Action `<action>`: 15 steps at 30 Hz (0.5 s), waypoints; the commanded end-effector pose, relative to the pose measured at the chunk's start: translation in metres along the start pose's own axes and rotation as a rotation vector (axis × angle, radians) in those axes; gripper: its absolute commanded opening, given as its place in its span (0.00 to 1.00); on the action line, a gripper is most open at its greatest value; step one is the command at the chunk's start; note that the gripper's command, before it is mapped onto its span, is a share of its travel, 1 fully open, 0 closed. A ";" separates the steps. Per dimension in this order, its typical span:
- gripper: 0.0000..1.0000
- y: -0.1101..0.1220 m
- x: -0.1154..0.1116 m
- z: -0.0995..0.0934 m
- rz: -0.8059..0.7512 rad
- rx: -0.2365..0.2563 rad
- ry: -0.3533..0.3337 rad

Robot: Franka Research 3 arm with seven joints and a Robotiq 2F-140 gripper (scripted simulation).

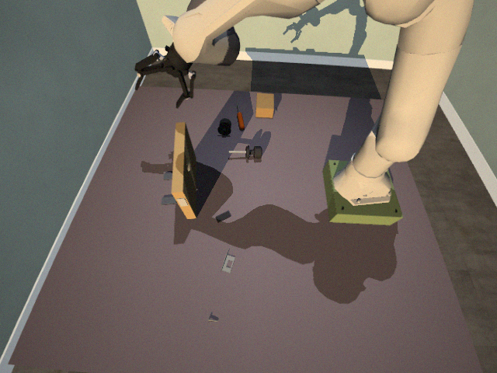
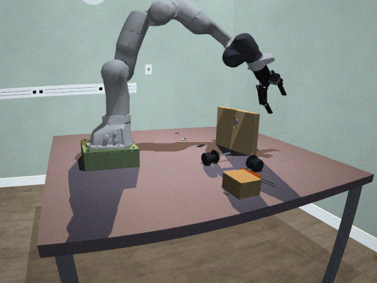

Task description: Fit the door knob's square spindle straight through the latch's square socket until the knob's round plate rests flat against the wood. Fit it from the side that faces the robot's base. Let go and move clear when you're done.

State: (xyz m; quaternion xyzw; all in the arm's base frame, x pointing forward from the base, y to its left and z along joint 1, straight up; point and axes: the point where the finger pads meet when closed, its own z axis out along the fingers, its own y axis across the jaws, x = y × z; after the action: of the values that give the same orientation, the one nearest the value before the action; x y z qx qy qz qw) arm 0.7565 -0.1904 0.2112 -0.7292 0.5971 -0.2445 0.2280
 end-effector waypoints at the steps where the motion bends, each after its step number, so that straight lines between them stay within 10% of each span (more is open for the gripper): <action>1: 1.00 0.025 -0.014 -0.008 -0.211 -0.040 -0.047; 15: 1.00 0.053 -0.024 -0.019 -0.341 -0.089 -0.075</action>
State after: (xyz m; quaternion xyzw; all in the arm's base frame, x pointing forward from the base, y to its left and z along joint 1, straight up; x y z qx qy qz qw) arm 0.7044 -0.1804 0.1937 -0.8160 0.5030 -0.2237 0.1763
